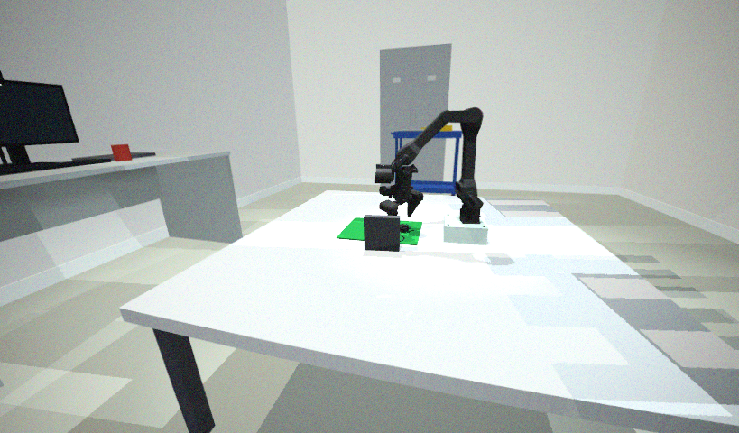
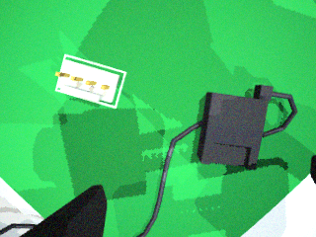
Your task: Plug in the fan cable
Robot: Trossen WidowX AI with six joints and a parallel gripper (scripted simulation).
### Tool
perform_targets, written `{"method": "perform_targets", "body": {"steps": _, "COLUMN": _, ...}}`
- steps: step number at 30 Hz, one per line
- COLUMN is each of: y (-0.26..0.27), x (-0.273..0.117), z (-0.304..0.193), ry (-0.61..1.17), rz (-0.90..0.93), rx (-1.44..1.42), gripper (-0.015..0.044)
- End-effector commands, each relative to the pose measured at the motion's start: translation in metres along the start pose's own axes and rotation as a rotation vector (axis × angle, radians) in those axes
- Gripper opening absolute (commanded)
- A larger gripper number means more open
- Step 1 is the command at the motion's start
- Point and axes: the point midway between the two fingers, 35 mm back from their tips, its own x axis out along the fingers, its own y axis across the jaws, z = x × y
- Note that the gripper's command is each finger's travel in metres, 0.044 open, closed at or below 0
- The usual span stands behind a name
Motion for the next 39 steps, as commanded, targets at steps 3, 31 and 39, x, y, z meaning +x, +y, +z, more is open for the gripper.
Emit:
{"method": "perform_targets", "body": {"steps": 3, "y": -0.005, "x": -0.017, "z": 0.000, "ry": 0.077, "rz": 0.050, "rx": 0.009, "gripper": 0.0440}}
{"method": "perform_targets", "body": {"steps": 31, "y": -0.009, "x": -0.028, "z": -0.001, "ry": 0.119, "rz": 0.080, "rx": 0.017, "gripper": 0.0440}}
{"method": "perform_targets", "body": {"steps": 39, "y": -0.009, "x": -0.028, "z": -0.001, "ry": 0.119, "rz": 0.080, "rx": 0.017, "gripper": 0.0440}}
